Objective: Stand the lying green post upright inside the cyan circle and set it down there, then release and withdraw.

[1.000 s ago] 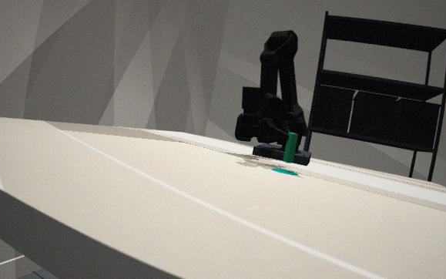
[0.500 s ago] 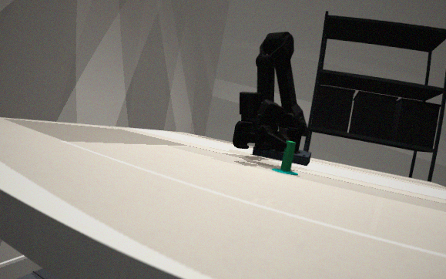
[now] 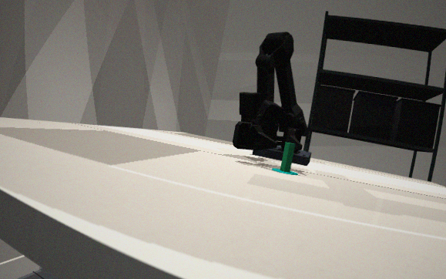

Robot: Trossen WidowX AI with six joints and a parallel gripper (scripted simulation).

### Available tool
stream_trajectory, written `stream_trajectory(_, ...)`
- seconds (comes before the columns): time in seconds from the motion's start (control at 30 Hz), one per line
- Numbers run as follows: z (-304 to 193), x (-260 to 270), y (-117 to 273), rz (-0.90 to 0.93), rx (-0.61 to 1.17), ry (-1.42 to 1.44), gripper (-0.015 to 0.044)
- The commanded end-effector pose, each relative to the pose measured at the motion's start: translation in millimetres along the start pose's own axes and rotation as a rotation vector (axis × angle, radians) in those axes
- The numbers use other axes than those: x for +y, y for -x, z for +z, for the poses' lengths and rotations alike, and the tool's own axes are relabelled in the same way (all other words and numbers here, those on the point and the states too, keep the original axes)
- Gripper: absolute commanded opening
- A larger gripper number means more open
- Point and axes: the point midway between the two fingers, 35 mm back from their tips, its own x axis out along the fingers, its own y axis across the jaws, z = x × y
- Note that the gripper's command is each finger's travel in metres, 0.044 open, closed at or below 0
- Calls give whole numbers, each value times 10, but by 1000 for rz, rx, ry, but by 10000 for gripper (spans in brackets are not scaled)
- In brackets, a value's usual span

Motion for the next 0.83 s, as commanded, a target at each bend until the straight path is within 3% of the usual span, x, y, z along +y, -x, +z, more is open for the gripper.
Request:
stream_trajectory(0.0, 3, -9, -1, -4, 0, 6, 400)
stream_trajectory(0.8, 862, 67, 109, -13, -32, 65, 400)
